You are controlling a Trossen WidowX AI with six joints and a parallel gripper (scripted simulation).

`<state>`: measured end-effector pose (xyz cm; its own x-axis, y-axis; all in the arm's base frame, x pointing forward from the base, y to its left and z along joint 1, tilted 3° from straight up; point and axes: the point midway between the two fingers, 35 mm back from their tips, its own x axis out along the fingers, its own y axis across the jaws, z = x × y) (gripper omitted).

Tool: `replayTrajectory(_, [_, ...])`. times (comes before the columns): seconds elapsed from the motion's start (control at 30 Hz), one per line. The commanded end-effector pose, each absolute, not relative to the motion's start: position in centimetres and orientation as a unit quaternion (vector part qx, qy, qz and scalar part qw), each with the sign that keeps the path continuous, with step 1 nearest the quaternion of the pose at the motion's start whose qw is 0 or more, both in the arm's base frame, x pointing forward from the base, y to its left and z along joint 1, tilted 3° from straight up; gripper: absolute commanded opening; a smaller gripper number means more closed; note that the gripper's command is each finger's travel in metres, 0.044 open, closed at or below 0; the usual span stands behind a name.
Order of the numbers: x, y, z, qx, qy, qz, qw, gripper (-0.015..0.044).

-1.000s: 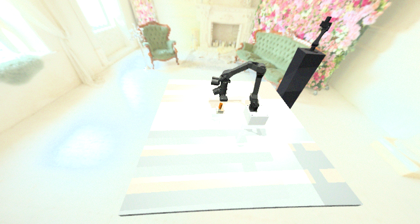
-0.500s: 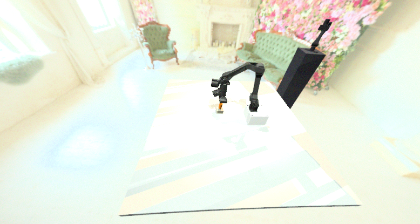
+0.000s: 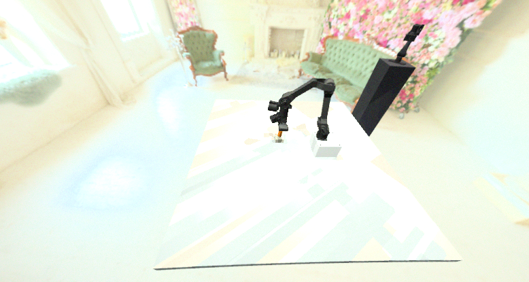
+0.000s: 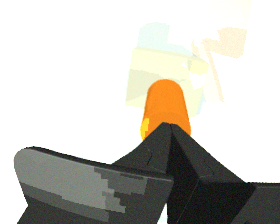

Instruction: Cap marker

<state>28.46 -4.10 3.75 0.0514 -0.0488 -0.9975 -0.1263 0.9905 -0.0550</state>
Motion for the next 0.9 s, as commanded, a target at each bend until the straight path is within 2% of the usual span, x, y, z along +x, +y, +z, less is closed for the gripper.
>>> replayTrajectory(0.0, [28.5, -4.1, 3.8, -0.064, 0.687, 0.027, 0.723, 0.0])
replayTrajectory(0.1, [28.6, -4.1, 4.8, -0.062, 0.687, 0.026, 0.724, 0.0])
replayTrajectory(0.3, [28.2, -3.7, 12.5, -0.063, 0.688, 0.027, 0.723, 0.0])
replayTrajectory(0.43, [28.1, -3.7, 12.8, -0.064, 0.688, 0.027, 0.723, 0.0])
replayTrajectory(0.87, [28.1, -3.7, 12.8, -0.064, 0.688, 0.027, 0.723, 0.0341])
